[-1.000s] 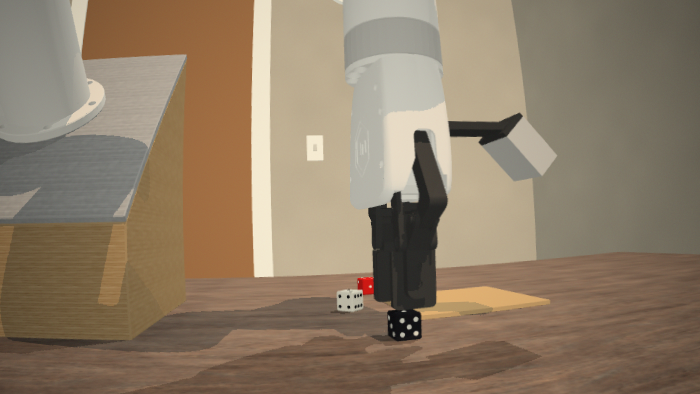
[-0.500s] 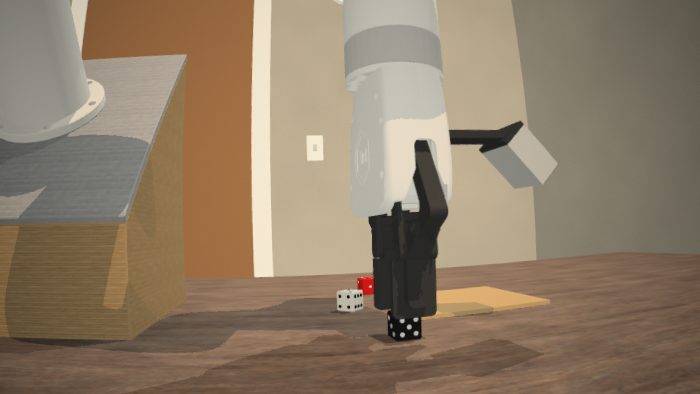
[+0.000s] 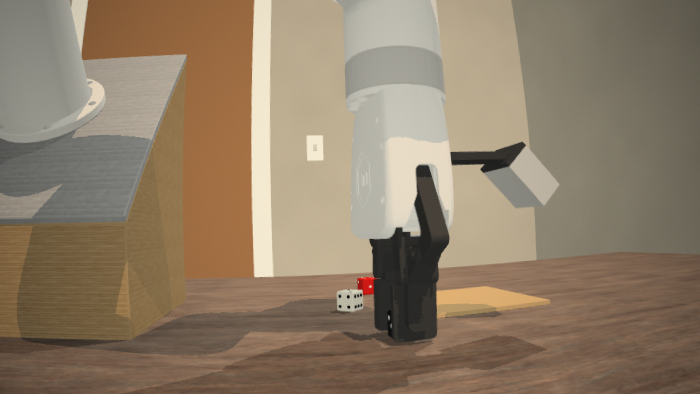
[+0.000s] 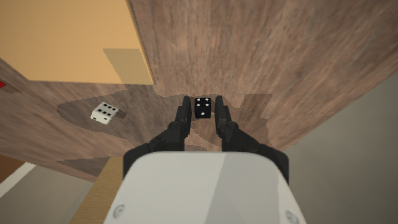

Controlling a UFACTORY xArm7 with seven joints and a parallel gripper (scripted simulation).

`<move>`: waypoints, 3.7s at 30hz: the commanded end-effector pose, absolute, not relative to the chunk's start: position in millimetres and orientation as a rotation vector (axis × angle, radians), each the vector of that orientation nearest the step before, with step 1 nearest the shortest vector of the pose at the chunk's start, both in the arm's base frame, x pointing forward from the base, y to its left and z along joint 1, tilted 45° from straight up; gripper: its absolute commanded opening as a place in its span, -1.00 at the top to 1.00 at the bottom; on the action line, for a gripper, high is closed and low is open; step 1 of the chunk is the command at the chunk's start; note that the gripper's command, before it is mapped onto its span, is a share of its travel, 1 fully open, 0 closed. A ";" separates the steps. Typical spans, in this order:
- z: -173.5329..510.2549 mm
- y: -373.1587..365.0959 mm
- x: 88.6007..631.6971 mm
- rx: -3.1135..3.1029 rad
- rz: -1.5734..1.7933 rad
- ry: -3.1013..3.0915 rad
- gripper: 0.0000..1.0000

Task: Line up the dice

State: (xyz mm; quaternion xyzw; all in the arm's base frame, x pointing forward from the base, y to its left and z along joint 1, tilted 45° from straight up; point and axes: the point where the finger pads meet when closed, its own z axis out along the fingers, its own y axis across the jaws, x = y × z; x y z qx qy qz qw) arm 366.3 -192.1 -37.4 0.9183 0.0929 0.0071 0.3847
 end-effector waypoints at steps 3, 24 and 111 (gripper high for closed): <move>-38.2 -191.8 367.6 2.341 0.022 0.239 0.28; -38.2 -191.8 367.6 2.341 0.022 0.239 0.28; 1.8 -85.5 378.9 2.339 0.045 0.193 0.69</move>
